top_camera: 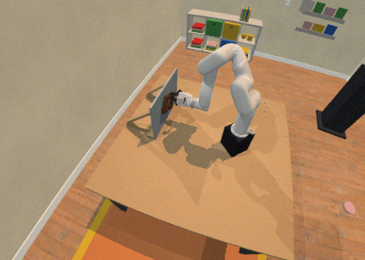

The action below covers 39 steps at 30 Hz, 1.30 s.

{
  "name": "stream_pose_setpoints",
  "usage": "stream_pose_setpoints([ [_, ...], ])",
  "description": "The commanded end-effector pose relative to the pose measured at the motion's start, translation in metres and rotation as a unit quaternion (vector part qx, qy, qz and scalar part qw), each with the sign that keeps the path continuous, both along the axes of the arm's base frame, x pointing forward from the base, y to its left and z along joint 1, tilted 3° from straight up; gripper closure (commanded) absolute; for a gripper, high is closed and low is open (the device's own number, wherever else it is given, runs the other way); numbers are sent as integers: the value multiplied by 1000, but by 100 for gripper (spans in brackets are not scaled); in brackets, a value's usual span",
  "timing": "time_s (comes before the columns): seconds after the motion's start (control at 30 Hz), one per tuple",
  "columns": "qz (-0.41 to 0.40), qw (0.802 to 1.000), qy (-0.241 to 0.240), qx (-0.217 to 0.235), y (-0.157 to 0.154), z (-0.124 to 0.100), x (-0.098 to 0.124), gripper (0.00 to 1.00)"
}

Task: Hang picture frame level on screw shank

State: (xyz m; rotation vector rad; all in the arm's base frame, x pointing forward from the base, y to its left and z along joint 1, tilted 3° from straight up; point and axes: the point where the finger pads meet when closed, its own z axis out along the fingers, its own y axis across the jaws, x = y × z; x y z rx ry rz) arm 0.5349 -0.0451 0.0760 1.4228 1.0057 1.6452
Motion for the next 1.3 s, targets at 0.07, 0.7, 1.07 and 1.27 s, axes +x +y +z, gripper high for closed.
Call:
stream_pose_setpoints([
  [0.07, 0, 1000, -1, 0, 0, 1, 1, 100],
  [0.7, 0, 1000, -1, 0, -1, 4, 0, 100],
  [1.07, 0, 1000, -1, 0, -2, 5, 0, 100],
  [1.27, 0, 1000, -1, 0, -2, 5, 0, 100],
])
